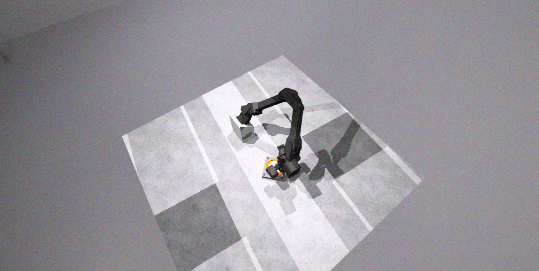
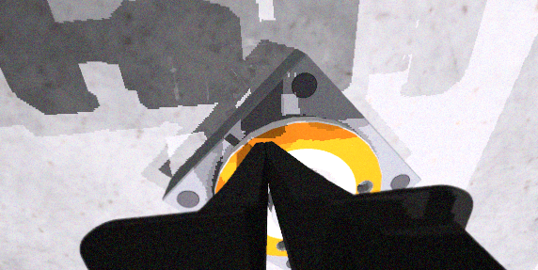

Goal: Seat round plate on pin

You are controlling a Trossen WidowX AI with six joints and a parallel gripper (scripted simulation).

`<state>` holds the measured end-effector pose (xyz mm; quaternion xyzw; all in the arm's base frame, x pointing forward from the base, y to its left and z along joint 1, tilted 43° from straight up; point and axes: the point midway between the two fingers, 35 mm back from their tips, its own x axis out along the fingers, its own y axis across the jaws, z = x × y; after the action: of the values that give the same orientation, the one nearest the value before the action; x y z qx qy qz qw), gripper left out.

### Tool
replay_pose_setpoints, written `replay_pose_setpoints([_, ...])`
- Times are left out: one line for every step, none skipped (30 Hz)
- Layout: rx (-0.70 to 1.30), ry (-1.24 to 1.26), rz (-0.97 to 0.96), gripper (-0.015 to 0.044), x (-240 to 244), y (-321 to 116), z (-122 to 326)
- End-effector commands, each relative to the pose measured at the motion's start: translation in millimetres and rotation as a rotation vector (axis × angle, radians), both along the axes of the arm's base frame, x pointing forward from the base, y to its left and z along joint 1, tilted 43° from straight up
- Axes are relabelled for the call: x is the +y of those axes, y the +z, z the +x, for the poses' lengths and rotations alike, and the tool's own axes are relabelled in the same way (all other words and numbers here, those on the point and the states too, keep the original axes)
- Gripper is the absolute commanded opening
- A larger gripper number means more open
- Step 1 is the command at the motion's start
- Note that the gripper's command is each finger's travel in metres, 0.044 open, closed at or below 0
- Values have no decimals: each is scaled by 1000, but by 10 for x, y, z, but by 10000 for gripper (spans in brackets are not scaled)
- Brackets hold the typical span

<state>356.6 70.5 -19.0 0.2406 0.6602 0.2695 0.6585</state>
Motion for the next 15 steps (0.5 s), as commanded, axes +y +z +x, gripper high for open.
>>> replay_pose_setpoints([-2,-5,3,0,11,30,-9])
replay_pose_setpoints([-2,-5,3,0,-12,50,-6])
replay_pose_setpoints([-2,-5,2,0,-42,77,-2])
replay_pose_setpoints([-2,-5,2,0,-87,119,2])
replay_pose_setpoints([-2,-5,1,0,-134,166,-1])
replay_pose_setpoints([-2,-5,1,0,-181,214,-5])
replay_pose_setpoints([-2,-5,1,0,-227,264,-23])
replay_pose_setpoints([-2,-5,1,0,-264,304,-38])
replay_pose_setpoints([-2,-5,1,0,-280,321,-53])
replay_pose_setpoints([-2,-5,1,0,-290,332,-62])
replay_pose_setpoints([-2,-5,1,0,-296,331,-67])
replay_pose_setpoints([-2,-5,1,0,-299,330,-69])
replay_pose_setpoints([8,-9,6,0,-252,270,-65])
replay_pose_setpoints([8,-9,6,0,-252,270,-65])
replay_pose_setpoints([8,-9,6,0,-252,270,-65])
